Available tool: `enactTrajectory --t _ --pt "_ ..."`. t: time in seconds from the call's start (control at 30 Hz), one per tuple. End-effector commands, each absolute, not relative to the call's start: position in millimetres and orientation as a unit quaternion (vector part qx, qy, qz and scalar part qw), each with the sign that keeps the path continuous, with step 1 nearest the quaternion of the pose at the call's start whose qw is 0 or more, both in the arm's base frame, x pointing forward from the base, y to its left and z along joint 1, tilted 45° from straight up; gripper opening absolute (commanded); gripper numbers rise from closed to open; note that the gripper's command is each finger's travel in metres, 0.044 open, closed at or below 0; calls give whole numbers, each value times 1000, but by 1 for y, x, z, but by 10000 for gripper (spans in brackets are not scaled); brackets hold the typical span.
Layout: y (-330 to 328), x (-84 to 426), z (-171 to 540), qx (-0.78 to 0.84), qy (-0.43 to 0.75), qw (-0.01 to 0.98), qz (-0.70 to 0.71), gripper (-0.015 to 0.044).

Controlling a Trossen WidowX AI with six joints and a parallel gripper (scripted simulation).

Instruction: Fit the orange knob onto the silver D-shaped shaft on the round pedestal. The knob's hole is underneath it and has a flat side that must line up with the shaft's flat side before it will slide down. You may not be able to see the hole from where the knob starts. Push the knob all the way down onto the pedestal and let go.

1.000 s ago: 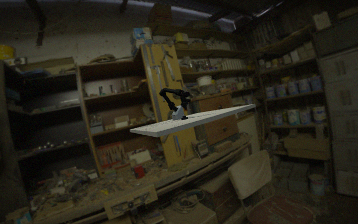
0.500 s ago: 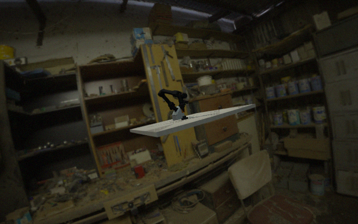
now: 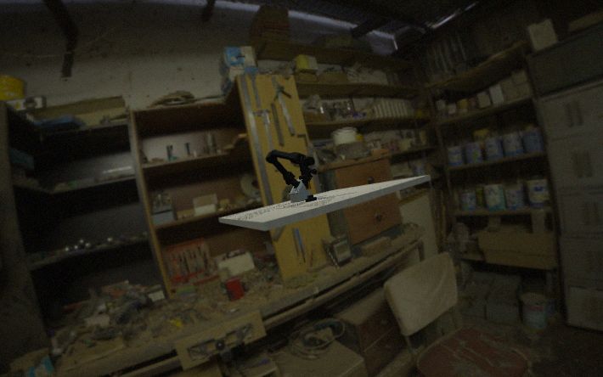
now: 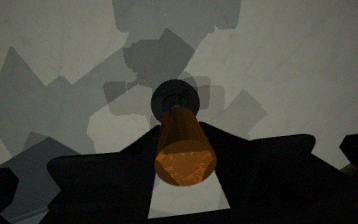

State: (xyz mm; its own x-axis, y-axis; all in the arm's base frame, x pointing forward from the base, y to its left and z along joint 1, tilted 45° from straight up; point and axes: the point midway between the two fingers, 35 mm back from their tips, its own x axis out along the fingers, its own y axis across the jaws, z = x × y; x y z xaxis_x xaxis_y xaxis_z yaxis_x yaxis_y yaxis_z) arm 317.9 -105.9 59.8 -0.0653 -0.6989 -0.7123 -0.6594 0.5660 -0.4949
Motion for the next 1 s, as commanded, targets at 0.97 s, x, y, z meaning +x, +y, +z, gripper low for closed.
enactTrajectory --t 0.97 --pt "-103 316 58 -219 655 649 -320 0"
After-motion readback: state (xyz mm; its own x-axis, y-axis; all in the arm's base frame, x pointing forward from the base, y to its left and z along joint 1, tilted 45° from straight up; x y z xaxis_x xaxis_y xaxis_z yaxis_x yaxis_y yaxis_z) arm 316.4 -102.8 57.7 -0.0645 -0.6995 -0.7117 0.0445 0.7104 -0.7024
